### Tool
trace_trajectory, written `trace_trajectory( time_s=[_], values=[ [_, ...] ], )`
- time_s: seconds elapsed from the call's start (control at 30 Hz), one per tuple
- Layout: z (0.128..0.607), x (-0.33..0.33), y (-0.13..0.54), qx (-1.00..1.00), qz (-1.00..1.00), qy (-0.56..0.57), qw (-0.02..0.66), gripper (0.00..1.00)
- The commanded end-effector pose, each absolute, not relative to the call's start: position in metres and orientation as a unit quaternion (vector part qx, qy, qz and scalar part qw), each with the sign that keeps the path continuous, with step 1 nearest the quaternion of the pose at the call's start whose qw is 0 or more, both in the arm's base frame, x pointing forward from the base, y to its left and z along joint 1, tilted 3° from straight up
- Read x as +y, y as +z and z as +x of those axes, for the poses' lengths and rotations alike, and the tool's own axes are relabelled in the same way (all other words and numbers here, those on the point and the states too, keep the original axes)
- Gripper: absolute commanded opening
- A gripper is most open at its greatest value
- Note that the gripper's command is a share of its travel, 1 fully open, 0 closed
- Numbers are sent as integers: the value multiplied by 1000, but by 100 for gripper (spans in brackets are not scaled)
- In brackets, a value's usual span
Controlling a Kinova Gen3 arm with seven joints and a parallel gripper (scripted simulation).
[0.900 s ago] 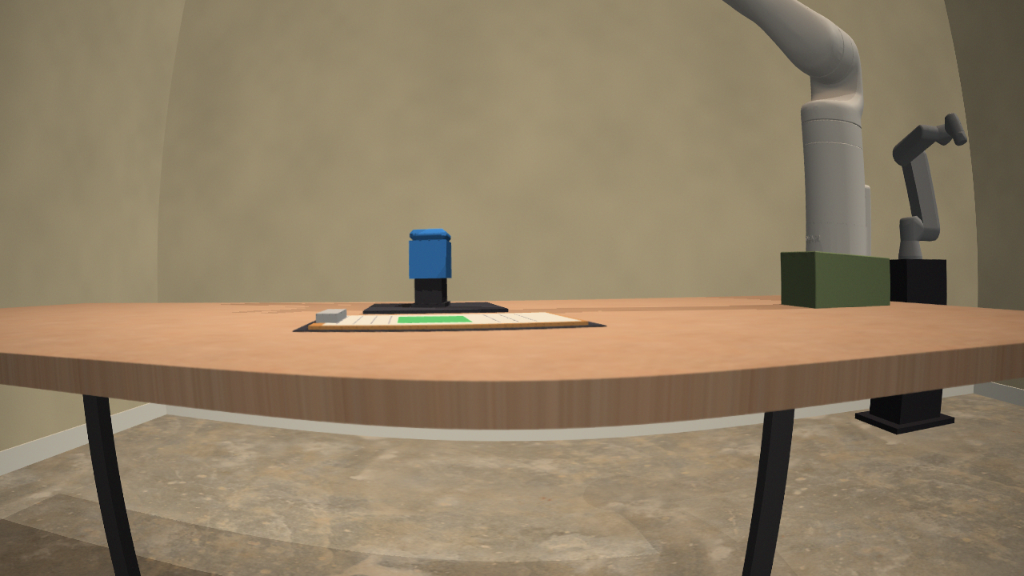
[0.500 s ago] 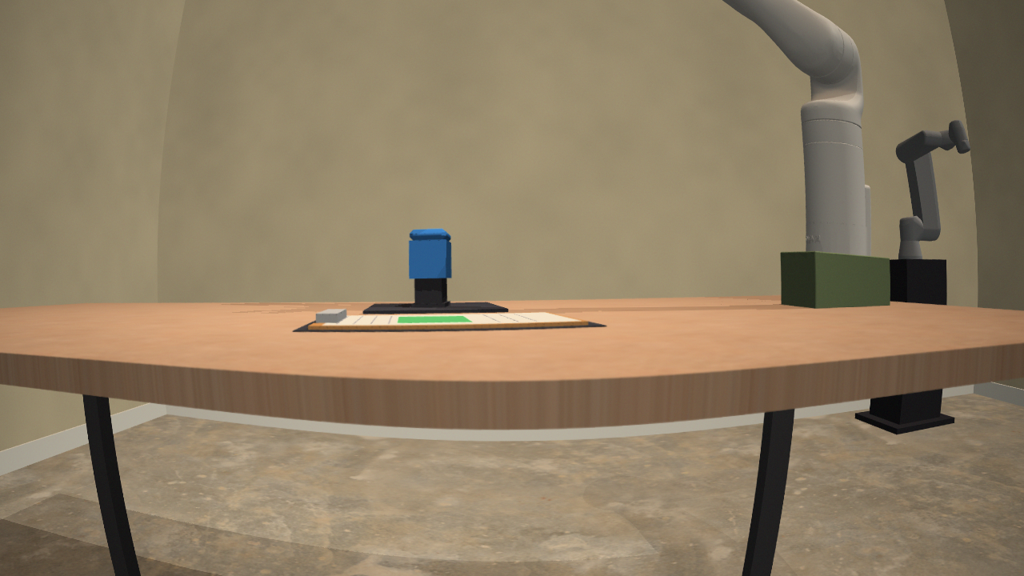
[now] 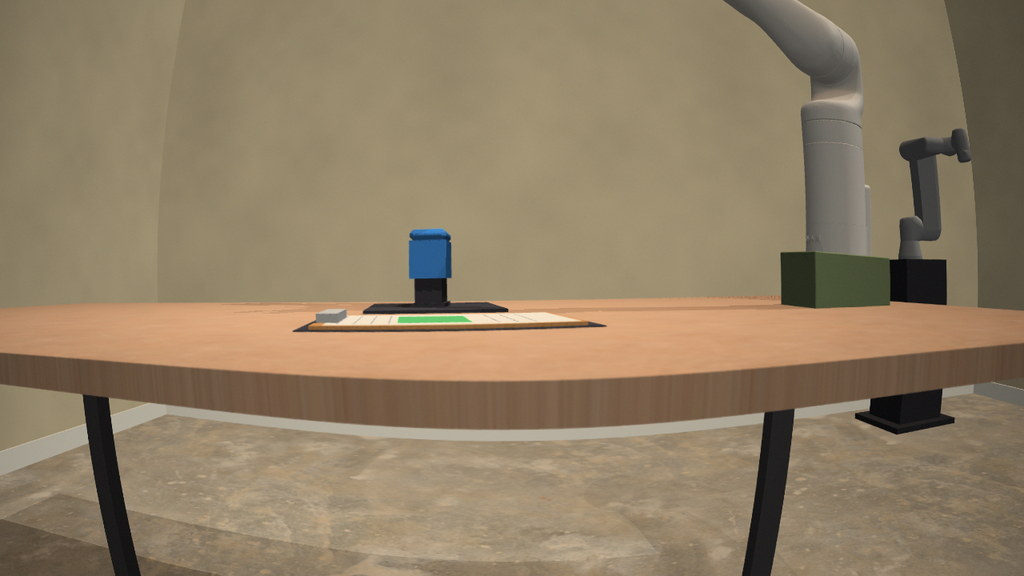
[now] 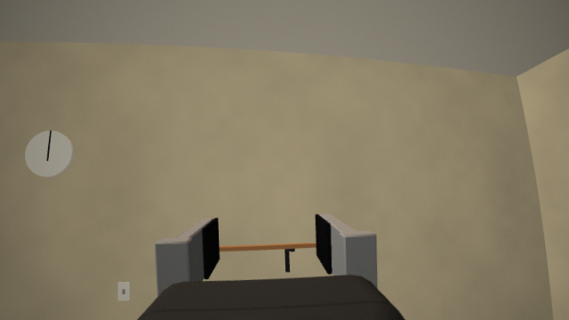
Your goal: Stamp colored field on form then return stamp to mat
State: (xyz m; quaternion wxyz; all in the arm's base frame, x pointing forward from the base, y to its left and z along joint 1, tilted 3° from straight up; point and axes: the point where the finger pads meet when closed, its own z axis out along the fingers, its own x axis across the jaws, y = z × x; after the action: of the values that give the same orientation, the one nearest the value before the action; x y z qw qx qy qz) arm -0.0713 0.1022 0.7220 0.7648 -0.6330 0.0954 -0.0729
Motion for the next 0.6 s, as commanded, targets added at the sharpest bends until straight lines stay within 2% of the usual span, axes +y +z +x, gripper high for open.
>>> trace_trajectory(
  time_s=[0.0,0.27,0.57],
  values=[
    [-72,107,721,98,-636,-77,762,100],
    [-74,123,716,107,-648,-91,748,100],
    [-73,171,698,142,-682,-130,706,100]
  ],
)
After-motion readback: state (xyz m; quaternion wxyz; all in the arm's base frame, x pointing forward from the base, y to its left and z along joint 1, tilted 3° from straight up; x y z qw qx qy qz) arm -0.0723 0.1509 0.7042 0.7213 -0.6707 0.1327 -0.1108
